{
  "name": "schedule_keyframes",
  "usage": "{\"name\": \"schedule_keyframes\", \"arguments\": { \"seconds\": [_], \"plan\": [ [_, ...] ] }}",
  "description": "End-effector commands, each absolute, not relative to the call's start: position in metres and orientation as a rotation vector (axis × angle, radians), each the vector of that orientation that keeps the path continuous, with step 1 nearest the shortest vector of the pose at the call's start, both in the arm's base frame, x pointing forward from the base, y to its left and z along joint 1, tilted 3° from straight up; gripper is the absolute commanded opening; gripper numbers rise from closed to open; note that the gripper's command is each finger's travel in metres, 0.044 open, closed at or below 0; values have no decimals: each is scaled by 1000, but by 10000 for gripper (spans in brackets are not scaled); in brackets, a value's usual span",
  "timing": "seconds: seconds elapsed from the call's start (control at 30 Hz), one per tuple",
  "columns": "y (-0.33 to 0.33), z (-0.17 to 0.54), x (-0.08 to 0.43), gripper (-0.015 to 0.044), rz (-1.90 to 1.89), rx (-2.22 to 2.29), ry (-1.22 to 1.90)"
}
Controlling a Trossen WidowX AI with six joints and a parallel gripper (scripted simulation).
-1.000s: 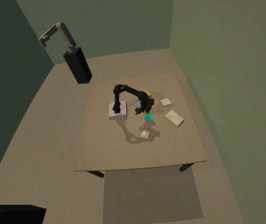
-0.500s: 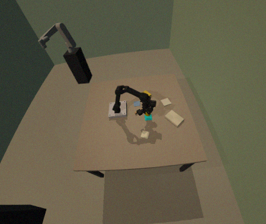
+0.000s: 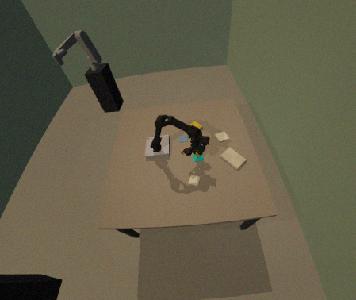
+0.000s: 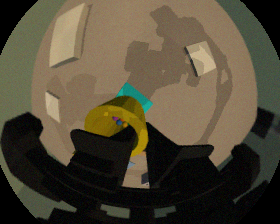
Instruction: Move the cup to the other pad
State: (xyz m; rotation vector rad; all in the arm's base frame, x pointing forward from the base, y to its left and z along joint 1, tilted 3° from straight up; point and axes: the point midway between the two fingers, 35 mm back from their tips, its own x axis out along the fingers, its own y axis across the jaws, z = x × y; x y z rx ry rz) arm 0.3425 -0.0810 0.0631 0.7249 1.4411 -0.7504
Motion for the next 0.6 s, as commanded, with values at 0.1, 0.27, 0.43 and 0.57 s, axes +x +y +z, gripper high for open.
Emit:
{"name": "schedule_keyframes", "arguments": {
  "seconds": [0.1,0.27,0.43,0.57],
  "plan": [
    [-82,50,342,0,-752,720,1446],
    [-83,42,342,0,-752,720,1446],
    [-83,34,342,0,-752,720,1446],
    [-83,28,341,0,-753,719,1446]
  ]
}}
